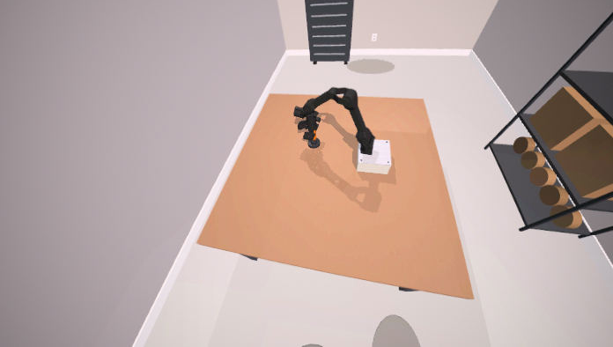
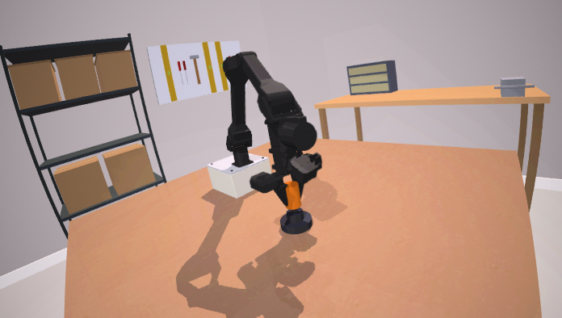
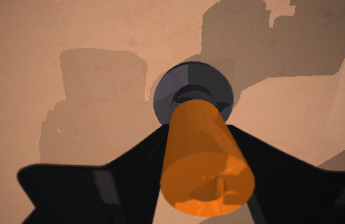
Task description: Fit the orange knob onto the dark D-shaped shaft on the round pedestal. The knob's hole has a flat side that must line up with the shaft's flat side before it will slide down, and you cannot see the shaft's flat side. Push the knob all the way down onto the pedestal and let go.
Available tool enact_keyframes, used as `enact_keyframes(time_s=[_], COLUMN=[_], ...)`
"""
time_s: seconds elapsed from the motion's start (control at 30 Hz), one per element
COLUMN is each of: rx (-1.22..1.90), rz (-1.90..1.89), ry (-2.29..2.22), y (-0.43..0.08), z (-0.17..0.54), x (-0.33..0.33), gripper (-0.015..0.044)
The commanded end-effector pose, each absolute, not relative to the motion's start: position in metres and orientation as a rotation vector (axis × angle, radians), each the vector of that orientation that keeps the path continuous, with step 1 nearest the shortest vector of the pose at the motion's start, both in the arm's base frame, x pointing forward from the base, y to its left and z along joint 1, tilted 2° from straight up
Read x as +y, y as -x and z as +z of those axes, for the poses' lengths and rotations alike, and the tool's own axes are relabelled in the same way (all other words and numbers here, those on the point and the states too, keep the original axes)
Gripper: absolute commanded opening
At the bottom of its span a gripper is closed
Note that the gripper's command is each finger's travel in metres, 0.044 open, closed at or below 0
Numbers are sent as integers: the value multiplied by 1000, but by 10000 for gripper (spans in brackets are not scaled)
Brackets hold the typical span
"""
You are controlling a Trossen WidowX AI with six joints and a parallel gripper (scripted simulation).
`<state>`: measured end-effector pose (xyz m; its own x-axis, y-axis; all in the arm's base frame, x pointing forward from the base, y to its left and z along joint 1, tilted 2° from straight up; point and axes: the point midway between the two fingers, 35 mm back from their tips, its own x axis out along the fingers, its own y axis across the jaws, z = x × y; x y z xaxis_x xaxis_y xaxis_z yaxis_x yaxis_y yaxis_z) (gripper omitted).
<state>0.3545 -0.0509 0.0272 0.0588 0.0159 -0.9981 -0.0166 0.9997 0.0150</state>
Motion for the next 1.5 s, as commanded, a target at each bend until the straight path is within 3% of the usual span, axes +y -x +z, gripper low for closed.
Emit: enact_keyframes(time_s=[0.0, 1.47], rx=[1505, 1505], rz=[-113, -121], ry=[-145, -154], y=[-351, -352], z=[31, 27], x=[-51, -51], gripper=[0, 0])
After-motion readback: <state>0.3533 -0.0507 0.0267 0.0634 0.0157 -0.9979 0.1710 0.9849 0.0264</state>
